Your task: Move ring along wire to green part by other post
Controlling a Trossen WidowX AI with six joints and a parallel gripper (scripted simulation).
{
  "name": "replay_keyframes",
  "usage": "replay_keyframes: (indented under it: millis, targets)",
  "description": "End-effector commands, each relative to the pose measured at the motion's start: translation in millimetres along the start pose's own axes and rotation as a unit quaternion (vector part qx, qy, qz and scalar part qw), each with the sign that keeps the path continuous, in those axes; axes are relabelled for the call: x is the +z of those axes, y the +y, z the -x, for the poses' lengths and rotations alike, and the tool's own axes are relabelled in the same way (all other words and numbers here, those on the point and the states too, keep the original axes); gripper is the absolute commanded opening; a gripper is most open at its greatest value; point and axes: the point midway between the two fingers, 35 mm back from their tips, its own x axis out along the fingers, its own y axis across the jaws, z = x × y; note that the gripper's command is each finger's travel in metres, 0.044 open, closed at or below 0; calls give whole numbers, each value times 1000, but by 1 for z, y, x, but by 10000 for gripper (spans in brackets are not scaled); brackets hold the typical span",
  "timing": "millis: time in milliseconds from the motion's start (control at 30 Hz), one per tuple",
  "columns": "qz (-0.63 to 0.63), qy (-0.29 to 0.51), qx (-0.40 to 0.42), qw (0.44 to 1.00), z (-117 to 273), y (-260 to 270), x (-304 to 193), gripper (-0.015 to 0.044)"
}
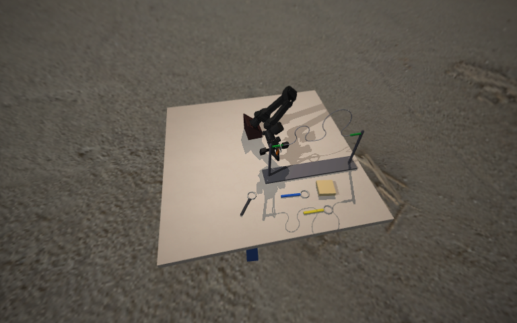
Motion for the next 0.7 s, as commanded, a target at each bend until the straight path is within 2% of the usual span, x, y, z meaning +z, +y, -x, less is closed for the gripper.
replay_keyframes:
  millis: [0, 367, 667]
  targets:
    - [0, 0, 0, 1000, 0, 0, 0, -124]
    - [0, 0, 0, 1000, 2, 0, 0, 160]
    - [-1, 1, -2, 1000, 28, -1, 1, 160]
